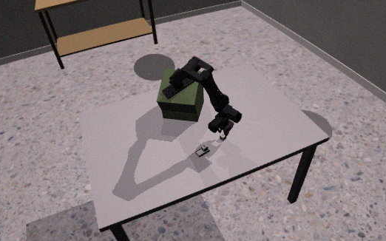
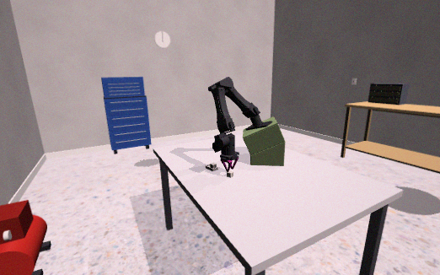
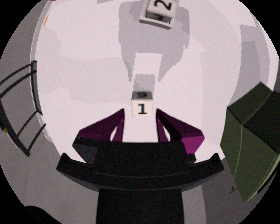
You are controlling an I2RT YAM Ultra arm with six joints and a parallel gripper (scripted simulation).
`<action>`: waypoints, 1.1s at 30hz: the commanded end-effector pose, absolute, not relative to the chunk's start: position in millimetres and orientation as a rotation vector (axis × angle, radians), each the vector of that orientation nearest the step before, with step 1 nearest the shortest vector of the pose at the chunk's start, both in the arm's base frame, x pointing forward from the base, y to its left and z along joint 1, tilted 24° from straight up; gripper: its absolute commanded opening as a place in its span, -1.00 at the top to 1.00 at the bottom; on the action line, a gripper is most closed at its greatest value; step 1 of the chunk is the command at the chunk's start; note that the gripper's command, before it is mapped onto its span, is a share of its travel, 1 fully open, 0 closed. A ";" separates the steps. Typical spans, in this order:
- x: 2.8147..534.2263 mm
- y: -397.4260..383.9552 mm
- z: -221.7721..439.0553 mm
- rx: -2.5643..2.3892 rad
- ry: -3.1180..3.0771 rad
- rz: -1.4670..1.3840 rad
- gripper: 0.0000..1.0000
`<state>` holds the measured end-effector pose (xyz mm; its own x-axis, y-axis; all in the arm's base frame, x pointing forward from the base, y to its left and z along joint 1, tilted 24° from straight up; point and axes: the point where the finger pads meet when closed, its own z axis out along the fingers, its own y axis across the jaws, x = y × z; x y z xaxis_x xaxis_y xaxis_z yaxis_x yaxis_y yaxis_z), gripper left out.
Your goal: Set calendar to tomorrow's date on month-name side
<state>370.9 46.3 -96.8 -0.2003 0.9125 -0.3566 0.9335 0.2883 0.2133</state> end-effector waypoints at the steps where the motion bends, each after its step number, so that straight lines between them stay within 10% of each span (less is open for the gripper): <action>1: 372.4 47.8 -94.3 1.652 2.151 -0.064 0.11; 33: 378.1 42.2 -111.8 1.651 2.151 -0.064 0.11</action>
<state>373.0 40.6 -113.1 -0.2011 0.9126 -0.3560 0.9363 0.2859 0.2040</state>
